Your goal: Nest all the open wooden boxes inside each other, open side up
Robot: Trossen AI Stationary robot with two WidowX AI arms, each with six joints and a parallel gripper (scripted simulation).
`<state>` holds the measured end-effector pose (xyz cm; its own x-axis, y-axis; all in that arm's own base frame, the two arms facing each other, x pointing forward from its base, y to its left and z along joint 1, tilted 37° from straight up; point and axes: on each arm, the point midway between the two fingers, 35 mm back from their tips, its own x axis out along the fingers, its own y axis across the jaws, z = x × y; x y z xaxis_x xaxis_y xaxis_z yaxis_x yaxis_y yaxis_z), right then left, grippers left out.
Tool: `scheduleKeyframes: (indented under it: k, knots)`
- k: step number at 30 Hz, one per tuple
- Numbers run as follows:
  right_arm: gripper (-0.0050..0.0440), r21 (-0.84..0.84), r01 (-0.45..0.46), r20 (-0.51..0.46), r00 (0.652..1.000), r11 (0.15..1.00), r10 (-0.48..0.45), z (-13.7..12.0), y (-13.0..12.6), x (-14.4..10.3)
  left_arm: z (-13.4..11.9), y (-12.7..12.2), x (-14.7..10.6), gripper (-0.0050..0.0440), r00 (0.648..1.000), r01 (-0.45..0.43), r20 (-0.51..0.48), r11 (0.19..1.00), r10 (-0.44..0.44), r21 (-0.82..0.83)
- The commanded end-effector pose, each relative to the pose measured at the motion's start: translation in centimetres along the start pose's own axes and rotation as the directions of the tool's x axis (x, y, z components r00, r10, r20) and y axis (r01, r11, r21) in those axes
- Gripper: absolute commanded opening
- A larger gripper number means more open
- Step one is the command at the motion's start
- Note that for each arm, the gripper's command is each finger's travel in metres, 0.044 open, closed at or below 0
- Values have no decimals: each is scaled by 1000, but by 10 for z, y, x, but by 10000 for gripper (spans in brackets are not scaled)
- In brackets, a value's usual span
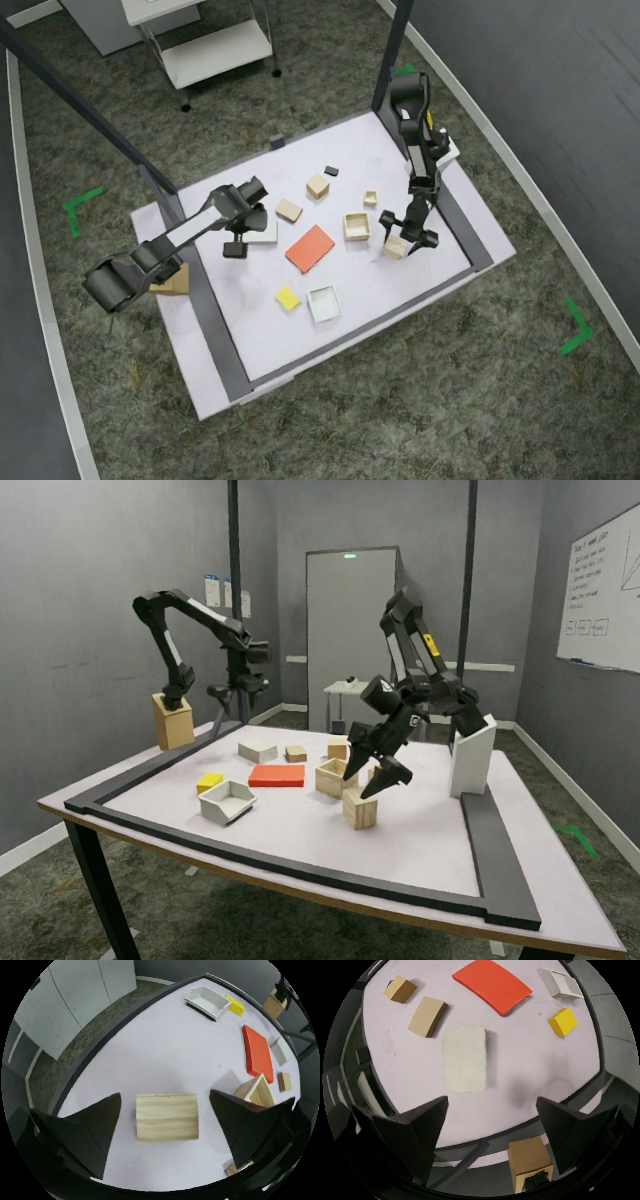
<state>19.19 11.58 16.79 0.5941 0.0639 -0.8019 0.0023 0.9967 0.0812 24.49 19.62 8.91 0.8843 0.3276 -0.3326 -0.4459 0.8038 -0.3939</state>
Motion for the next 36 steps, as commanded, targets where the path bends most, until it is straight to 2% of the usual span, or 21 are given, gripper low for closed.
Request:
scheduleKeyframes:
  k: [1, 19, 32, 33, 36]
  knots:
    - [400, 4, -11, 12, 1000, 1000, 11, 3, 1, -4, -3, 0, 12, 400, 1000, 2, 10, 1000, -2, 2]
    - [400, 4, -11, 12, 1000, 1000, 11, 3, 1, -4, -41, -2, 47, 400, 1000, 2, 9, 1000, -2, -1]
    - [400, 4, -11, 12, 1000, 1000, 11, 3, 1, -4, -47, -2, 56, 400, 1000, 3, 12, 1000, -3, 2]
    - [400, 4, -11, 12, 1000, 1000, 11, 3, 1, -4, -47, -2, 56, 376, 1000, 3, 12, 1000, -3, 3]
    - [400, 4, -11, 12, 1000, 1000, 11, 3, 1, -4, -46, -3, 55, 356, 1000, 5, 16, 1000, -5, 5]
